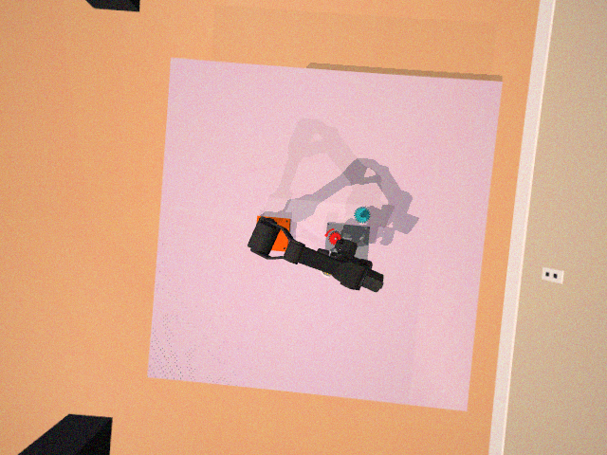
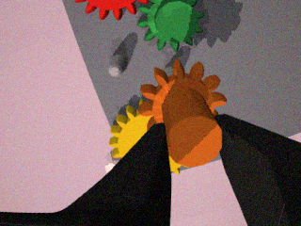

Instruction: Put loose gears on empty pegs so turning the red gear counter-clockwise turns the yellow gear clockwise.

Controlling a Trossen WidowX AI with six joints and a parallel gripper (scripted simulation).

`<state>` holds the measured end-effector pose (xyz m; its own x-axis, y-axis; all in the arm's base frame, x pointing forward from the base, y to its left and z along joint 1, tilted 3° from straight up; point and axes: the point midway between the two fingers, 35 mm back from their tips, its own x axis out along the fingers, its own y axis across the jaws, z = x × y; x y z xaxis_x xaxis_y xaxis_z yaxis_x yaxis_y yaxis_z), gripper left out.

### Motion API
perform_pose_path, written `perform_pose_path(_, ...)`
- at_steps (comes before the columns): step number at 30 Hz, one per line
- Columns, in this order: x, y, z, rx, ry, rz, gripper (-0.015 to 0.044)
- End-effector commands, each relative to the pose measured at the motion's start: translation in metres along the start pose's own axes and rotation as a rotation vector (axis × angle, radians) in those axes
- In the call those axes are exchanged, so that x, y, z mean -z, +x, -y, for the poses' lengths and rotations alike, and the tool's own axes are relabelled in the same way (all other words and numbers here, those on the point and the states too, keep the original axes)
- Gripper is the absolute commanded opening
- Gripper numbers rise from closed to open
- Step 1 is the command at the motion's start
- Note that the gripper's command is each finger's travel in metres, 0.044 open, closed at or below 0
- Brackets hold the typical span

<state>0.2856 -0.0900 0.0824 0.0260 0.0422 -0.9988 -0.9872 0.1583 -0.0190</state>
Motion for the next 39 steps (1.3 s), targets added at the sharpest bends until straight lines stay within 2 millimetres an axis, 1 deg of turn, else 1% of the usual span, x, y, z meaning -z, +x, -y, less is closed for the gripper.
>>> perform_pose_path(1,0.0,0.007,-0.001,-0.004,-0.095,0.002,0.0)
perform_pose_path(6,0.0,0.015,-0.001,-0.004,-0.13,0.002,0.0)
perform_pose_path(12,0.0,0.022,-0.001,-0.004,-0.077,0.002,0.0)
perform_pose_path(26,0.0,0.043,-0.002,-0.004,0.269,0.001,0.0)
perform_pose_path(29,0.0,0.039,-0.001,-0.004,0.33,0.001,0.0)
perform_pose_path(34,0.0,0.039,-0.001,-0.004,0.297,0.001,0.0)
perform_pose_path(39,0.0,0.04,-0.001,-0.004,0.192,0.002,0.0)
